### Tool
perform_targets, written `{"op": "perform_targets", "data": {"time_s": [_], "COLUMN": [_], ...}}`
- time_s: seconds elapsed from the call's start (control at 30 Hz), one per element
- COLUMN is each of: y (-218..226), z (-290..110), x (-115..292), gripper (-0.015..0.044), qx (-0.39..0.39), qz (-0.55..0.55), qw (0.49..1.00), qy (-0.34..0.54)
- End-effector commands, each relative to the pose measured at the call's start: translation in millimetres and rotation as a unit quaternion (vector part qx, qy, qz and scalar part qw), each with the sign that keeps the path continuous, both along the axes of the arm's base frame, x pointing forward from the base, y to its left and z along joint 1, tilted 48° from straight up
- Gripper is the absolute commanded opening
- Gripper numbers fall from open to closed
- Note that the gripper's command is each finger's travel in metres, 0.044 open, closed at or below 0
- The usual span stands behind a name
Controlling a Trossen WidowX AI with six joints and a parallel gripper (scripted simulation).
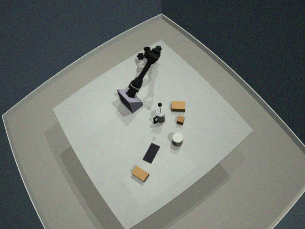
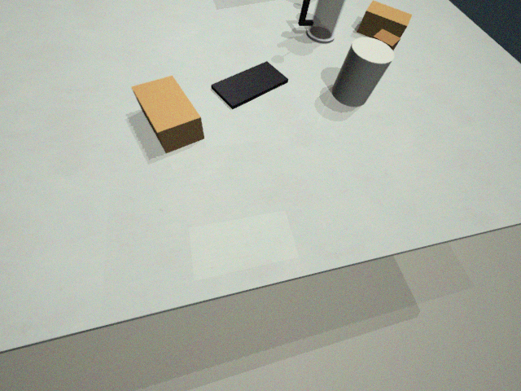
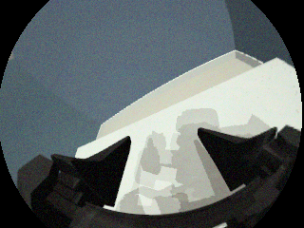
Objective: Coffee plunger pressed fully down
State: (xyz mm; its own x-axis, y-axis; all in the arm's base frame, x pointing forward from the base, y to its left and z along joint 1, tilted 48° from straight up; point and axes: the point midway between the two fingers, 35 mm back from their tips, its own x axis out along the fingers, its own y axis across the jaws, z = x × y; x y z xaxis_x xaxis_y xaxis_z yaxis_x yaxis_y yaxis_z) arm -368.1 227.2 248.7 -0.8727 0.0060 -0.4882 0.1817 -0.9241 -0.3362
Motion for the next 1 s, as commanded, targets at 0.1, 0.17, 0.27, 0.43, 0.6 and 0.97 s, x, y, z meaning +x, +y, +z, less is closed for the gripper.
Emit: {"op": "perform_targets", "data": {"time_s": [0.1, 0.17, 0.27, 0.43, 0.6, 0.97], "y": [20.9, 38.4, 71.1, 113.7, 135.5, 150.4], "z": [27.5, 36.3, 51.2, 71.1, 81.5, 84.7], "x": [18.9, 33.9, 69.3, 143.3, 187.0, 256.1], "gripper": [0.044, 0.044, 0.044, 0.044, 0.044, 0.044], "qx": [0.012, 0.027, 0.053, 0.073, 0.115, 0.102], "qz": [-0.04, -0.066, -0.122, -0.227, -0.284, -0.376], "qw": [0.998, 0.996, 0.989, 0.969, 0.95, 0.919], "qy": [0.045, 0.054, 0.063, 0.071, 0.065, 0.065]}}
